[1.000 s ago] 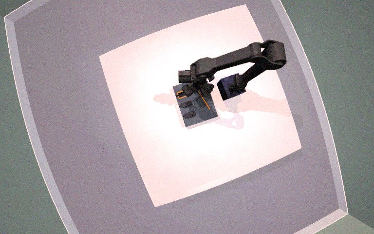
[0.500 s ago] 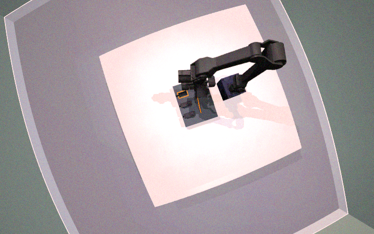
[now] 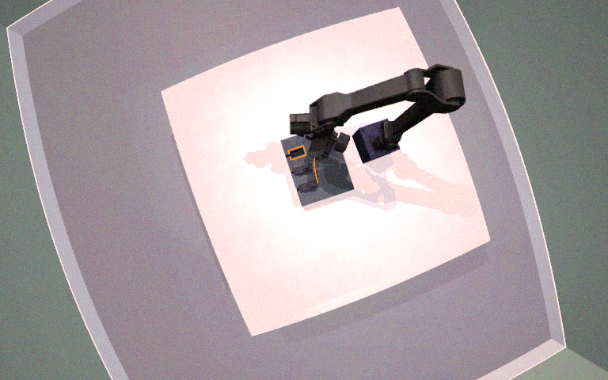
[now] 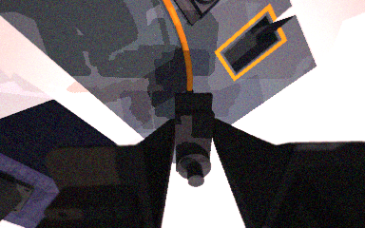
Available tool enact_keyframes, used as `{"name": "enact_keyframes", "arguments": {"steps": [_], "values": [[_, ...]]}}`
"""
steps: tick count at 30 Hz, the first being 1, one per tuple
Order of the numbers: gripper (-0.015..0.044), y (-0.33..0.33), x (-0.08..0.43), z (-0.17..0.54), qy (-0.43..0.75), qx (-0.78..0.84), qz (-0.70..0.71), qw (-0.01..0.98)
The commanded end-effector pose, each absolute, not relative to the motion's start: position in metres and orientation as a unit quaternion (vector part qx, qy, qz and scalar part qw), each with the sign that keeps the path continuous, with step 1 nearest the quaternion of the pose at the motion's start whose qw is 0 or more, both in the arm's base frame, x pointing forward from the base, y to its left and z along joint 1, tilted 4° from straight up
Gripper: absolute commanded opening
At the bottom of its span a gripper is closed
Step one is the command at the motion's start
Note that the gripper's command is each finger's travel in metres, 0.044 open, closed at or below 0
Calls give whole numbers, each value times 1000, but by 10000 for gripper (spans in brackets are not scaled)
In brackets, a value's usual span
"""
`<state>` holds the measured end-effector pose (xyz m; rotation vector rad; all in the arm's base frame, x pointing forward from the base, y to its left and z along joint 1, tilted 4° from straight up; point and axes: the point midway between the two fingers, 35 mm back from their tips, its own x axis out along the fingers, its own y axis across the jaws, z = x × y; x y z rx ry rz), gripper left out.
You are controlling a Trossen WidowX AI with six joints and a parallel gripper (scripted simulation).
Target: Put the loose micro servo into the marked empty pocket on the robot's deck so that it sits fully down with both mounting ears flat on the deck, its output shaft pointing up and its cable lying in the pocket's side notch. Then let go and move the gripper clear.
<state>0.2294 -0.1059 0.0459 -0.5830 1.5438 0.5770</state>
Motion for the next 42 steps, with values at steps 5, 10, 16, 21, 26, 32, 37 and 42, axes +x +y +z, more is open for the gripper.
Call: {"name": "enact_keyframes", "arguments": {"steps": [5,10,16,21,26,32,37,42], "values": [[0,-106,229,46,708,-159,150,672],[0,-106,229,46,718,-101,88,683],[0,-106,229,46,724,-30,14,690],[0,-106,229,46,722,28,-47,690],[0,-106,229,46,722,35,-55,689],[0,-107,236,46,721,35,-55,689],[0,-110,255,45,721,35,-55,690],[0,-112,274,45,720,35,-55,691]]}}
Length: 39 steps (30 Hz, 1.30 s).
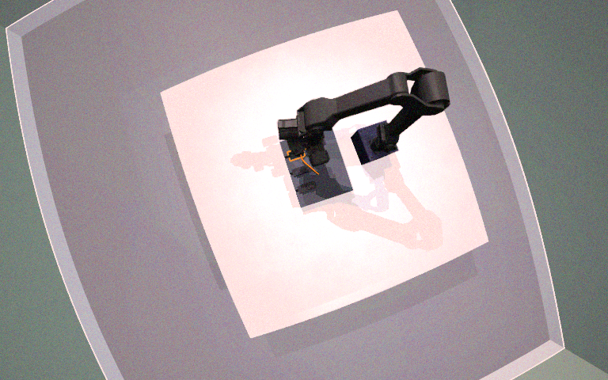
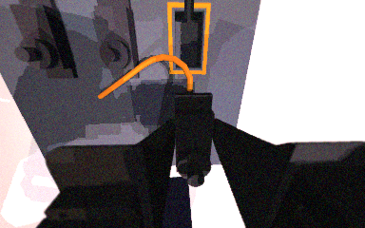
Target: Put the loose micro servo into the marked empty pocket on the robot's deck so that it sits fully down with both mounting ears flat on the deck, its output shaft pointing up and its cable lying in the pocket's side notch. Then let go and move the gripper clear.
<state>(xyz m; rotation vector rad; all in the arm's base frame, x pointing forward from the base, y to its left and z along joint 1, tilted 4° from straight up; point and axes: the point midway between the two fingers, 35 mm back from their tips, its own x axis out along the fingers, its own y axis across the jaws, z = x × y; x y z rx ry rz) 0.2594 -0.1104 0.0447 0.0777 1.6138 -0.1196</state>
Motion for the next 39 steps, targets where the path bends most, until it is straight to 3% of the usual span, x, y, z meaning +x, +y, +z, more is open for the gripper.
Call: {"name": "enact_keyframes", "arguments": {"steps": [1,18,39], "values": [[0,-113,278,45,720,35,-55,691],[0,-120,338,43,718,35,-55,693],[0,-121,339,23,718,35,-55,693]]}}
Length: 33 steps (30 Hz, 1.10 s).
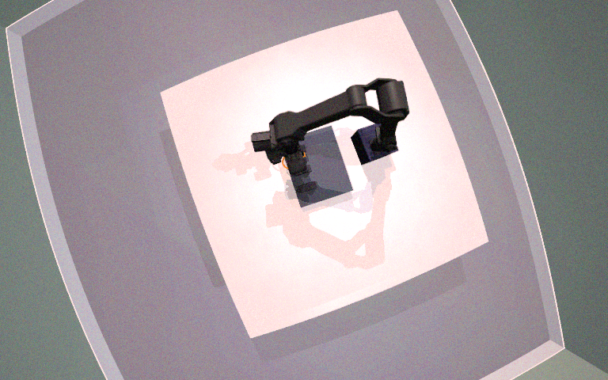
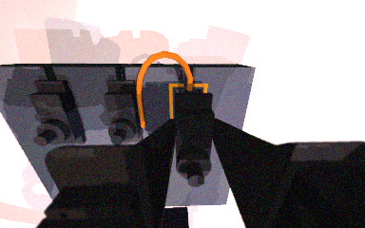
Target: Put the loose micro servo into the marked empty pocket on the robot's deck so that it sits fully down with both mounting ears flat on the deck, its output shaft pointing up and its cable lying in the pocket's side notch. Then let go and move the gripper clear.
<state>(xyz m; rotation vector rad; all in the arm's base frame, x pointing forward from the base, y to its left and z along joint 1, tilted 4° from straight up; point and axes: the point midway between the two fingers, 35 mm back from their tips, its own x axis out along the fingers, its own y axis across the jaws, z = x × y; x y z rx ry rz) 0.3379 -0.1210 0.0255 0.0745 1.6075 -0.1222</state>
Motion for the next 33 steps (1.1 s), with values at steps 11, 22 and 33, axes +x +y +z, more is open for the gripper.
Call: {"name": "enact_keyframes", "arguments": {"steps": [11,22,33], "values": [[0,-121,338,21,718,35,-55,693],[0,-121,338,12,718,35,-55,693],[0,-121,338,4,718,35,-55,693]]}}
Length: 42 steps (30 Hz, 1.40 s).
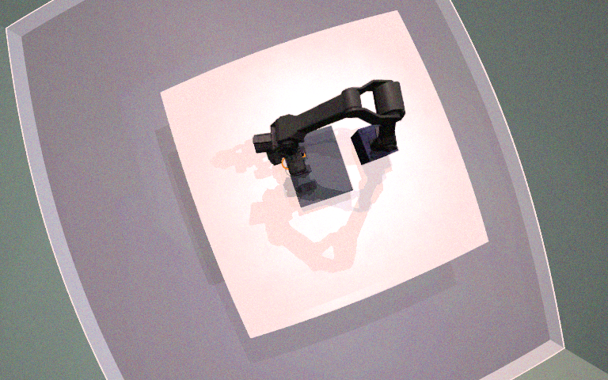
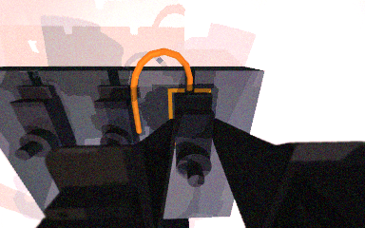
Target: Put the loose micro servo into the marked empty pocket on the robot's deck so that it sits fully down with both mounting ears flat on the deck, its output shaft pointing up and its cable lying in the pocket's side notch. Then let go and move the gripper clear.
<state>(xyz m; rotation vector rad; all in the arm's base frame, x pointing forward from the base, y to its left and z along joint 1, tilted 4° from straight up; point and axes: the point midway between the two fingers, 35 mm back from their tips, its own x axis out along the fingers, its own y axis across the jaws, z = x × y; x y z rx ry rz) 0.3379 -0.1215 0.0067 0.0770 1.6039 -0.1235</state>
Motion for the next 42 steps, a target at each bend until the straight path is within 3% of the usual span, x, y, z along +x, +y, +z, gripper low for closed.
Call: {"name": "enact_keyframes", "arguments": {"steps": [1,42], "values": [[0,-121,338,3,718,35,-55,693],[0,-122,336,-28,718,35,-55,692]]}}
